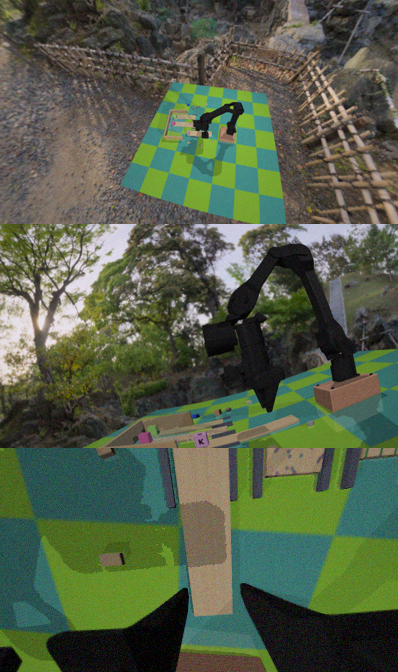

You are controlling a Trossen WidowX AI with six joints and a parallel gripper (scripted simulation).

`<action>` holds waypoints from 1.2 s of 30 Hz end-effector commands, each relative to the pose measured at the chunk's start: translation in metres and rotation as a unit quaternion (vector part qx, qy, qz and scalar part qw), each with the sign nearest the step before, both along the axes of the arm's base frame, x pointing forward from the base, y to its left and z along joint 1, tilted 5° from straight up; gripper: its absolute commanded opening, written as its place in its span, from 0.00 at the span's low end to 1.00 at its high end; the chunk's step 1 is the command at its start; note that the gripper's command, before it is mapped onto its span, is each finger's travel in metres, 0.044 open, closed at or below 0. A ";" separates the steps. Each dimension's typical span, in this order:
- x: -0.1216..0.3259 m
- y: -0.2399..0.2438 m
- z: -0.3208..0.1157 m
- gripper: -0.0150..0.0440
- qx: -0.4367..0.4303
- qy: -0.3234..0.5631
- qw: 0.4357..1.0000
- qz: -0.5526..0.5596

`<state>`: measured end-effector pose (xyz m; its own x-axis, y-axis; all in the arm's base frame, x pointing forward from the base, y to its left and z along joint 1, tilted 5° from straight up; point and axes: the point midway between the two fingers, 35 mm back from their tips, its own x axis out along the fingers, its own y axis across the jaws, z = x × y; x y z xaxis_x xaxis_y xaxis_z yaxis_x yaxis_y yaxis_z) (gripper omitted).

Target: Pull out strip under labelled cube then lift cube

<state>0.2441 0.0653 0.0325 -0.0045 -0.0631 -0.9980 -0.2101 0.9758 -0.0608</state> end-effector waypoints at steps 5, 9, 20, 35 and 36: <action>0.031 0.007 0.003 1.00 0.000 0.003 1.000 0.003; 0.046 0.010 0.006 1.00 0.000 0.002 1.000 0.003; 0.090 0.019 0.012 1.00 0.001 0.001 1.000 0.003; 0.150 0.032 0.017 1.00 0.001 -0.002 1.000 0.003; 0.153 0.033 0.017 1.00 0.001 -0.002 1.000 0.003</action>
<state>0.3868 0.0961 0.0528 0.0101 -0.0587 -0.9982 -0.2099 0.9759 -0.0595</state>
